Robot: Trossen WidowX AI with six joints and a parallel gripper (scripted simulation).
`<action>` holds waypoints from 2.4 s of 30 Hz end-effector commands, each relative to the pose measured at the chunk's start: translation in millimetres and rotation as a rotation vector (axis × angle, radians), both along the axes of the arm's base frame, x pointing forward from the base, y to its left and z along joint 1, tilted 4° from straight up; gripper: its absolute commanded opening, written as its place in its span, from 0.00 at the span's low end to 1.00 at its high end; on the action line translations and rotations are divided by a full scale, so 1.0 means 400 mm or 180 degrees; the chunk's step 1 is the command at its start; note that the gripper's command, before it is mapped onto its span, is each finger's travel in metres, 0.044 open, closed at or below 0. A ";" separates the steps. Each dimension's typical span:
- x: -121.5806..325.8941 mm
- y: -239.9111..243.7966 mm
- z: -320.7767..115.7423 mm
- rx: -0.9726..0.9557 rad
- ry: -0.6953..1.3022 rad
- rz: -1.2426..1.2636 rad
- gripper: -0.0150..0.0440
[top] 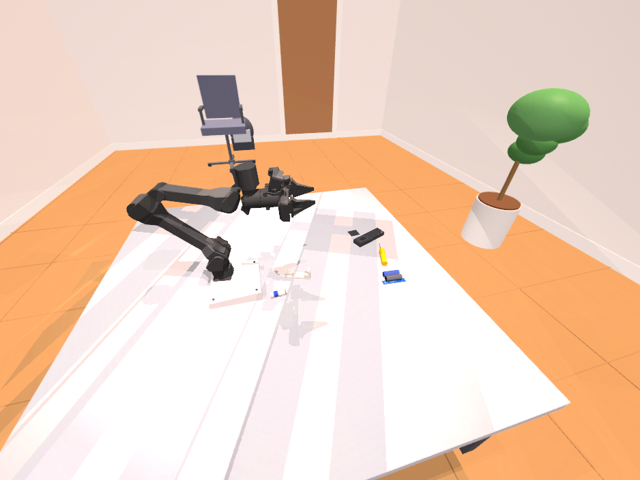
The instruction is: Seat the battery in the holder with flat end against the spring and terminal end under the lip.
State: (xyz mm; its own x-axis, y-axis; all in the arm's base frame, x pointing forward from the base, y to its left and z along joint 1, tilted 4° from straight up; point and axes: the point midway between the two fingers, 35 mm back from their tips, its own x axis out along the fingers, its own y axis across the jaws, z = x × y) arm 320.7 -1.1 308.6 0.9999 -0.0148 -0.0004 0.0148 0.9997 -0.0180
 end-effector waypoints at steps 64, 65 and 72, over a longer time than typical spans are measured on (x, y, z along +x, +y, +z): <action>-0.280 -0.214 -0.767 -0.0696 0.5130 0.0560 0.64; -0.280 -0.214 -0.769 -0.0696 0.5130 0.0560 0.64; -0.280 -0.214 -0.770 -0.0696 0.5130 0.0560 0.40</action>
State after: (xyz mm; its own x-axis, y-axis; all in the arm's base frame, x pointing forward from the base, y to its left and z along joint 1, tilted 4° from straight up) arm 209.7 -86.5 2.3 -0.0393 -0.0455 -0.9982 -0.2590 0.9653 -0.0338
